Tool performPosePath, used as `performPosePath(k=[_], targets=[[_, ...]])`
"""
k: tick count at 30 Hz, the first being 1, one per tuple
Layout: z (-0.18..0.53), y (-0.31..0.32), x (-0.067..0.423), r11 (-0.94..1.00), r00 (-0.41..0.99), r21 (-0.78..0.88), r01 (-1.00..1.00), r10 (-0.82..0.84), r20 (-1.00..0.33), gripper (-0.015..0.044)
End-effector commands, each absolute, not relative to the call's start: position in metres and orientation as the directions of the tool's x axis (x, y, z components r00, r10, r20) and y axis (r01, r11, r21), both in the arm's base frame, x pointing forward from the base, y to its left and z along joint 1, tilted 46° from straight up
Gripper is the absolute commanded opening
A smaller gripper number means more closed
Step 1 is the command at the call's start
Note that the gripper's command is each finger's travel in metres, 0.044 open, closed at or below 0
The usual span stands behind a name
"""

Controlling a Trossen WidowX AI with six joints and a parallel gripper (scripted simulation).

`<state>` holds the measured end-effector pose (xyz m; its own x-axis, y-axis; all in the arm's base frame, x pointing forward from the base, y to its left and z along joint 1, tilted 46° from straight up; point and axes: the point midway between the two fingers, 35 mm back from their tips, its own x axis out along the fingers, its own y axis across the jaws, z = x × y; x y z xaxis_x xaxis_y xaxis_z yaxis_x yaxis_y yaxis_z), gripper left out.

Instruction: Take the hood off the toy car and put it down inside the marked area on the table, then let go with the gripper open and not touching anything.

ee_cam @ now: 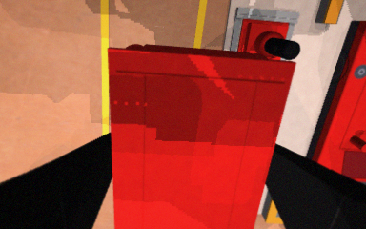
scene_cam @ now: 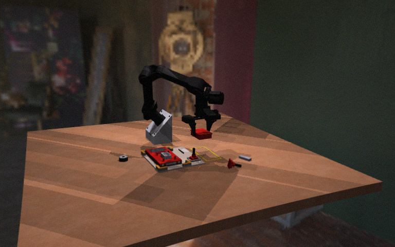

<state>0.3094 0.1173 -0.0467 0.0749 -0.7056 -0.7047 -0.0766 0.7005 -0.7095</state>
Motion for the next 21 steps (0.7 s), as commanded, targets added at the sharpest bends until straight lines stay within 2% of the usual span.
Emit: performPosePath(k=[1,21], targets=[[-0.061,0.131,0.303,0.704,0.076,-0.708,-0.06,-0.704,-0.707,0.0],[-0.077,0.132,0.299,0.702,0.075,-0.71,-0.056,-0.707,-0.704,0.0]])
